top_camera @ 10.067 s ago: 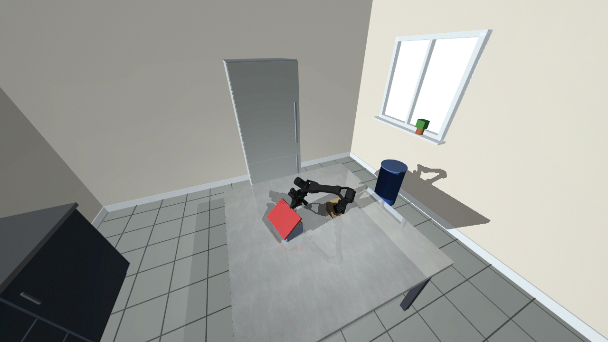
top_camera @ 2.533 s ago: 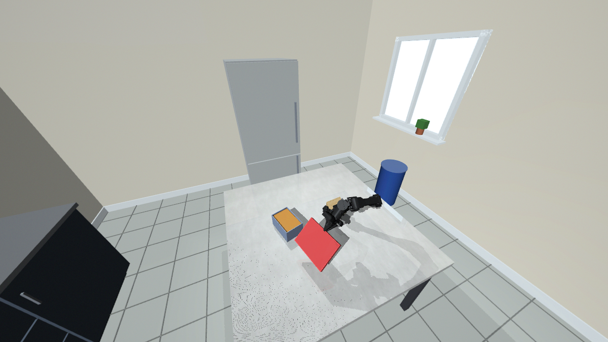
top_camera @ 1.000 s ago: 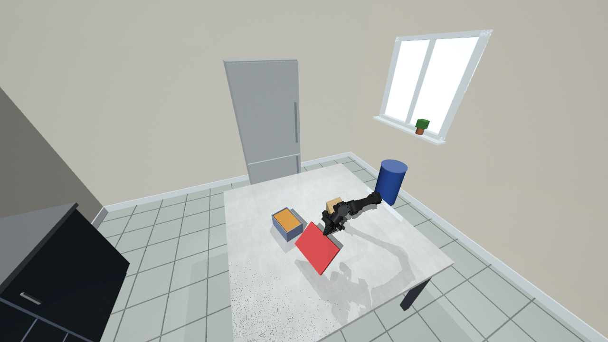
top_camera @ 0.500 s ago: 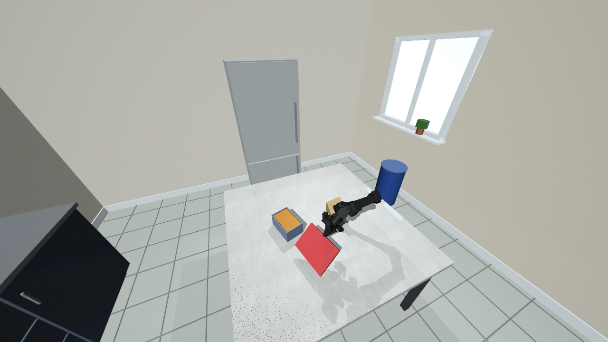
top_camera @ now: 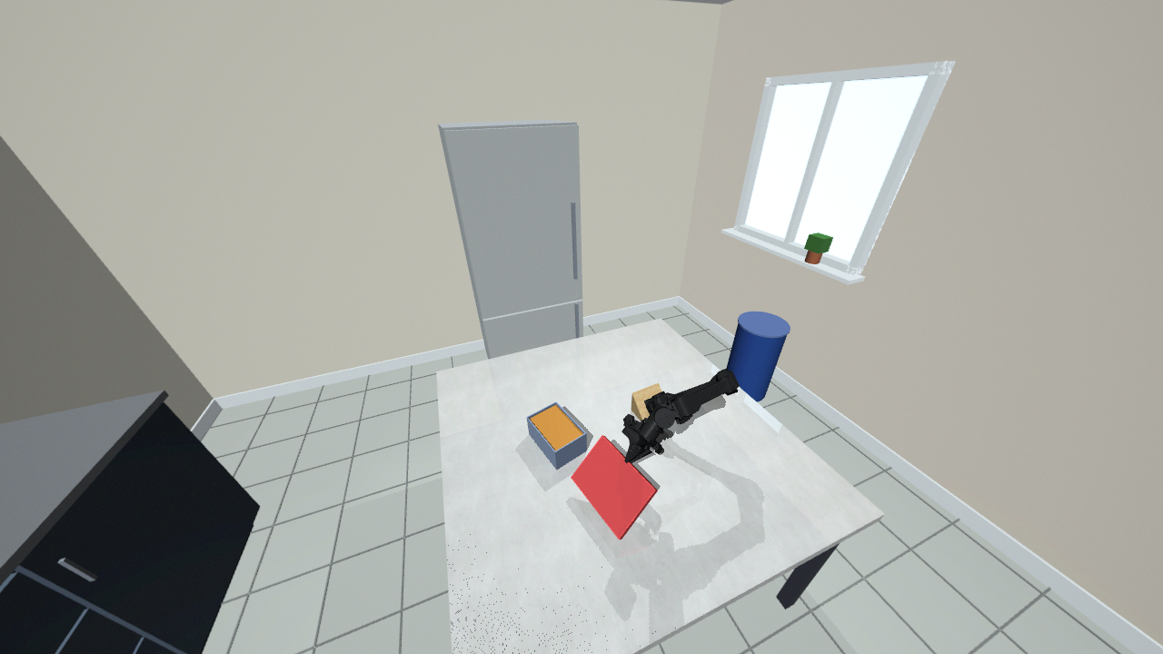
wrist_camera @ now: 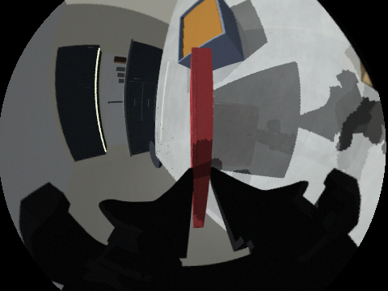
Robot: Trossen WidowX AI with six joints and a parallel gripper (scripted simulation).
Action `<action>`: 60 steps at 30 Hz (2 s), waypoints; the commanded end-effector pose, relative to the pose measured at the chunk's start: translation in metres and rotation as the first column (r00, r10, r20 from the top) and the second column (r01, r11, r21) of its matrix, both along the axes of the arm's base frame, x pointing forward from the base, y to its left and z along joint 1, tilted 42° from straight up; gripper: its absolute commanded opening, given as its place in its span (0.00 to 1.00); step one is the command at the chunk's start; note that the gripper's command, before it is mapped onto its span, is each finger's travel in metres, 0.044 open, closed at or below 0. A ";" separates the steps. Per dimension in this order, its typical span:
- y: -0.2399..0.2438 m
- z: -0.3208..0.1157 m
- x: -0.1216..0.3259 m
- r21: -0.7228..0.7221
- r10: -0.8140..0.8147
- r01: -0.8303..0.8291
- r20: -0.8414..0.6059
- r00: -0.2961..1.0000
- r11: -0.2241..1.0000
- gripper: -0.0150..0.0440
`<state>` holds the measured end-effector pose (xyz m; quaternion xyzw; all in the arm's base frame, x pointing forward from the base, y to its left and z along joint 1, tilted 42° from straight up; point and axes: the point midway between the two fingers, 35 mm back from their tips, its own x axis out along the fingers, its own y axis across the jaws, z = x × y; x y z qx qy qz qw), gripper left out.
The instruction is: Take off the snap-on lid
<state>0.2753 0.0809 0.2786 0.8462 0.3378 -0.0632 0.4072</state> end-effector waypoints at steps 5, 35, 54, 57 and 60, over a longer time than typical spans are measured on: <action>0.003 -0.004 0.001 0.001 -0.012 0.012 0.006 1.000 1.000 0.25; 0.019 -0.021 0.002 0.003 -0.012 0.012 0.007 1.000 1.000 0.25; 0.029 -0.032 0.002 0.004 -0.012 0.012 0.008 1.000 1.000 0.25; 0.031 -0.034 0.002 0.004 -0.012 0.012 0.008 1.000 1.000 0.25; 0.032 -0.035 0.002 0.004 -0.012 0.012 0.008 1.000 1.000 0.25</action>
